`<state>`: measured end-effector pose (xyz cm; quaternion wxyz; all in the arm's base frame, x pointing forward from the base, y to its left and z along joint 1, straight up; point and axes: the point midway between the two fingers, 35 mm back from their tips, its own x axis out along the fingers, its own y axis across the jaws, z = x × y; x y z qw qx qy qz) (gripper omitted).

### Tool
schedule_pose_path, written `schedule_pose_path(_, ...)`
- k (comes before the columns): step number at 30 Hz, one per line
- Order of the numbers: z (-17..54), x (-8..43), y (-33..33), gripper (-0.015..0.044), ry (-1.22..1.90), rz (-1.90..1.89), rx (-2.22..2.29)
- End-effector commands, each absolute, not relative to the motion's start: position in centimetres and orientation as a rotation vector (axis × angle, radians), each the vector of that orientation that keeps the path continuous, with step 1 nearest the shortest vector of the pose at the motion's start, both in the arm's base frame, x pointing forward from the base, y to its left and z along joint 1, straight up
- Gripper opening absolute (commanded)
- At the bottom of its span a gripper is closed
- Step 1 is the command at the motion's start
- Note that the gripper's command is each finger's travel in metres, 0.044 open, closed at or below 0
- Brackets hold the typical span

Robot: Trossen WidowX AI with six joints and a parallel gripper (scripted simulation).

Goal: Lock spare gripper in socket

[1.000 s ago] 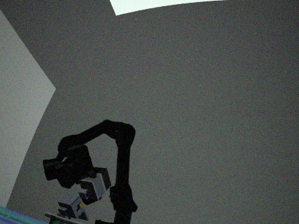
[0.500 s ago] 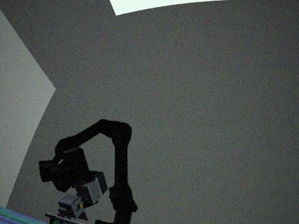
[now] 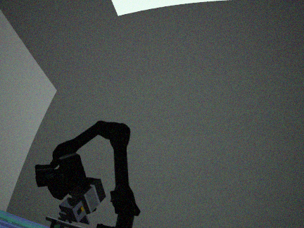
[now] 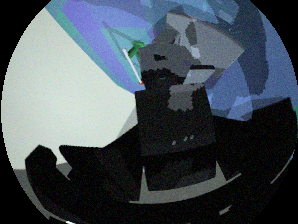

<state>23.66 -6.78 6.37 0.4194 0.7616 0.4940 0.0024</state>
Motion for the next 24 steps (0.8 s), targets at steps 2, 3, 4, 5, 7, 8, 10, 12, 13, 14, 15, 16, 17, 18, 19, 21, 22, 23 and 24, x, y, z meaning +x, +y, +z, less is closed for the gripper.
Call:
schedule_pose_path(2,6.1,24.2,-6.8,0.0,1.23,0.016,1.917)
schedule_pose_path(3,6.0,24.3,-6.9,0.0,1.23,0.016,1.917)
schedule_pose_path(4,5.9,24.4,-6.9,0.0,1.23,0.016,1.917)
schedule_pose_path(5,5.7,24.5,-6.9,0.0,1.23,0.016,1.917)
schedule_pose_path(7,5.5,24.7,-7.0,0.0,1.23,0.016,1.917)
schedule_pose_path(8,5.4,24.8,-7.0,0.0,1.23,0.016,1.917)
schedule_pose_path(10,5.2,25.0,-7.0,0.0,1.23,0.017,1.917)
schedule_pose_path(12,5.1,25.0,-7.0,0.0,1.23,0.017,1.917)
schedule_pose_path(13,5.1,25.0,-7.0,0.0,1.23,0.017,1.917)
schedule_pose_path(14,5.2,24.6,-7.0,0.0,1.24,0.005,1.92)
schedule_pose_path(15,5.2,24.6,-7.0,0.0,1.24,0.005,1.92)
schedule_pose_path(16,5.2,24.6,-7.0,0.0,1.24,0.005,1.92)
schedule_pose_path(17,5.2,24.6,-7.0,0.0,1.24,0.005,1.92)
schedule_pose_path(18,5.2,24.6,-7.0,0.0,1.24,0.005,1.92)
schedule_pose_path(19,5.2,24.6,-7.0,0.0,1.24,0.005,1.92)
schedule_pose_path(21,5.2,24.6,-7.0,0.0,1.24,0.005,1.92)
schedule_pose_path(22,5.2,24.6,-7.0,0.0,1.24,0.005,1.92)
schedule_pose_path(23,5.2,24.6,-7.0,0.0,1.24,0.005,1.92)
schedule_pose_path(24,5.2,24.6,-7.0,0.0026,1.24,0.005,1.92)
